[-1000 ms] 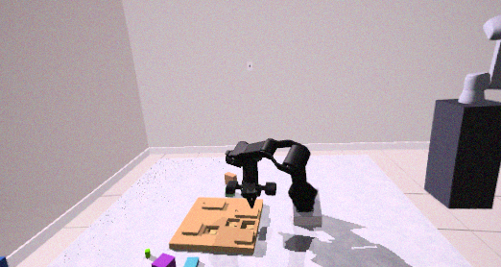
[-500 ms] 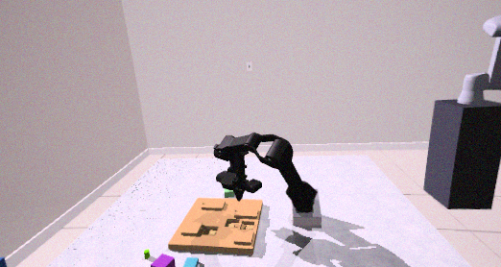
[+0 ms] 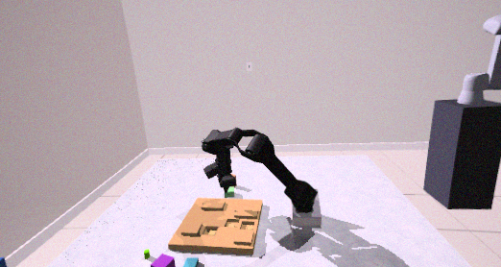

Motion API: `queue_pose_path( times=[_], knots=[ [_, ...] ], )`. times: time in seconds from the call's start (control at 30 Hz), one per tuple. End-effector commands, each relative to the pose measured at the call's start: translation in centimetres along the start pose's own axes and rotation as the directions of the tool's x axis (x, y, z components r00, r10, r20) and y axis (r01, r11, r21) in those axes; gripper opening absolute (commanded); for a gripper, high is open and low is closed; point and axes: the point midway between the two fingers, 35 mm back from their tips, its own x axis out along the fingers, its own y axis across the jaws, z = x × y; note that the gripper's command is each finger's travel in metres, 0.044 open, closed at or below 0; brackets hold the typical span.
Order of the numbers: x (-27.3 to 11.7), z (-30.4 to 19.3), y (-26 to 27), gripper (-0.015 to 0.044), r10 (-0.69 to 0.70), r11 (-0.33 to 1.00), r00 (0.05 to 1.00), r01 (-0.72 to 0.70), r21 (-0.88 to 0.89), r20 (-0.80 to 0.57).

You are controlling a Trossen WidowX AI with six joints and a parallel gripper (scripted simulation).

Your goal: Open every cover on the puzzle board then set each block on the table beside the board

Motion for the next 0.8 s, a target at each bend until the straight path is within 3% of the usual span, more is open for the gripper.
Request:
queue_pose_path(
  times=[0.0,0.17,0.77],
  knots=[
    [0.5,0.6,-2.4,0.0,0.005,0.978,1.0,-0.002,0.209,-0.011],
    [0.8,1.3,-4.5,0.0,0.006,0.921,1.0,-0.001,0.391,-0.013],
    [0.8,1.3,-4.6,0.0,0.006,0.918,1.0,0.0,0.397,-0.013]
  ],
)
